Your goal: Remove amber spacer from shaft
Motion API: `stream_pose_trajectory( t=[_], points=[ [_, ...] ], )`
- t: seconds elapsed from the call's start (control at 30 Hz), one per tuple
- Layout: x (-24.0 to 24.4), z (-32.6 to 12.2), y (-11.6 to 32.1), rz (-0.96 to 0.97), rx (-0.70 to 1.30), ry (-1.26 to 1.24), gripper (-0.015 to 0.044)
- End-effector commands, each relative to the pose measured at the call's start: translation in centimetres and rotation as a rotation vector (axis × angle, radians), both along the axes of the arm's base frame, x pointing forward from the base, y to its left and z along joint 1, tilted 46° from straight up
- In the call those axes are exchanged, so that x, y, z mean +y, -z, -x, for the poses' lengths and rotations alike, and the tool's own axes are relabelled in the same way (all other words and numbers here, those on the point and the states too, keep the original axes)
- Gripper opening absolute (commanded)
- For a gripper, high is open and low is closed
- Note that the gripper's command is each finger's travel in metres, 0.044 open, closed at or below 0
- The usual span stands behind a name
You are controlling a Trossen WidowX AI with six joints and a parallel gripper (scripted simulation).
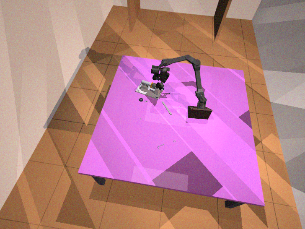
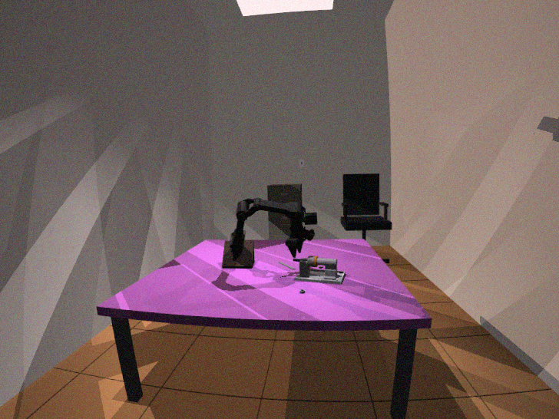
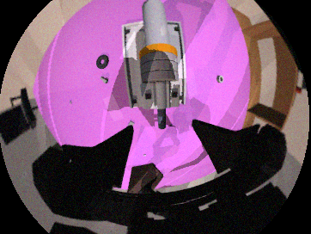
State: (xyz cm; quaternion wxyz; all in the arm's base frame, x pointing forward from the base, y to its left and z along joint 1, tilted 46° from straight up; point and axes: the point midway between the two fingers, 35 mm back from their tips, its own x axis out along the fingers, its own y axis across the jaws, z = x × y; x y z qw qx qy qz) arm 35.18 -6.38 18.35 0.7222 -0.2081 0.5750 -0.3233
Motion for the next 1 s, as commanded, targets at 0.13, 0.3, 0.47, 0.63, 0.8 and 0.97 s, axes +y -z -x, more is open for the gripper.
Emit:
stream_pose_trajectory(
  t=[0.13, 0.3, 0.47, 0.63, 0.8, 0.97],
  points=[
    [-0.1, 0.0, 0.0, 0.005, 0.0, 0.003, 0.044],
    [-0.1, 0.0, 0.0, 0.005, 0.0, 0.003, 0.044],
    [-0.3, 0.0, 0.3, 0.005, 0.0, 0.004, 0.044],
    [-0.9, -0.2, 0.8, 0.005, 0.0, 0.004, 0.044],
    [-1.5, -0.3, 1.4, 0.005, 0.0, 0.004, 0.044],
    [-2.1, -0.4, 1.9, 0.005, 0.0, 0.004, 0.044]
  ],
)
